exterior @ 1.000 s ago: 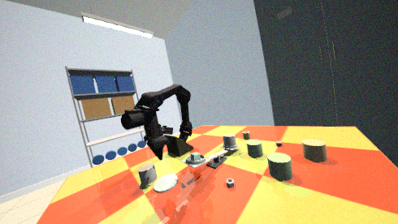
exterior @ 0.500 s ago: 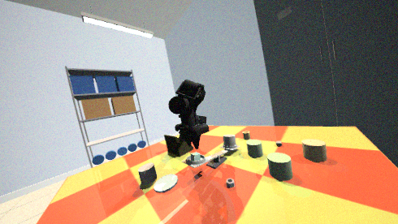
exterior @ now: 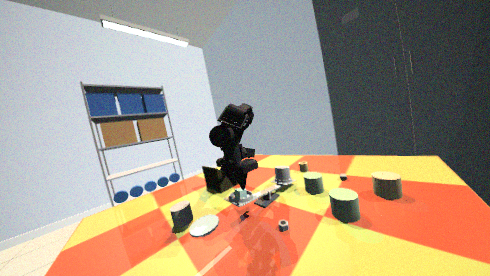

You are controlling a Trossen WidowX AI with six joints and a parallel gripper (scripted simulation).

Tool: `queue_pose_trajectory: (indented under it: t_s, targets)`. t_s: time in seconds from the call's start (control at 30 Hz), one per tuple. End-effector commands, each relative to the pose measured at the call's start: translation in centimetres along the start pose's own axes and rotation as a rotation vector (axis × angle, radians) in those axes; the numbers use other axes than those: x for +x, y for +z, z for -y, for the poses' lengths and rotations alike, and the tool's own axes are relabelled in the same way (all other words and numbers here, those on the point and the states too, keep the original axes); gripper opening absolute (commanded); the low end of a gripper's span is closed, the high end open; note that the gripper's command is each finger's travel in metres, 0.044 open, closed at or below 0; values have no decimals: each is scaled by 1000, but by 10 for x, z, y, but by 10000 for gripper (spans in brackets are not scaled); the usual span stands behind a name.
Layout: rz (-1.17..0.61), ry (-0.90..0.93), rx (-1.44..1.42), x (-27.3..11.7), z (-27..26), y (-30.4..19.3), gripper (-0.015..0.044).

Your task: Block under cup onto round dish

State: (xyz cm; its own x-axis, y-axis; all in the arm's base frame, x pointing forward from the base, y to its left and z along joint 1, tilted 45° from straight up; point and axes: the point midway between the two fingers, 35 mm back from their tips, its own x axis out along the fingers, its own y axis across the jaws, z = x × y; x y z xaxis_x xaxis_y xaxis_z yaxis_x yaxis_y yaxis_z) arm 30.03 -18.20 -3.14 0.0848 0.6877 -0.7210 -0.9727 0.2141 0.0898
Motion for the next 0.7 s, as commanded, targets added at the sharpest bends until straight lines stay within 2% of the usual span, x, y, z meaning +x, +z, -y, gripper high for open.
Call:
queue_pose_trajectory:
  t_s: [0.0, 0.53, 0.67]
  targets:
    - [5, 1, 7, 6, -1, 1, 260]
    - [6, 1, 7, 30, -1, 2, 260]
    - [6, 1, 7, 30, -1, 2, 155]
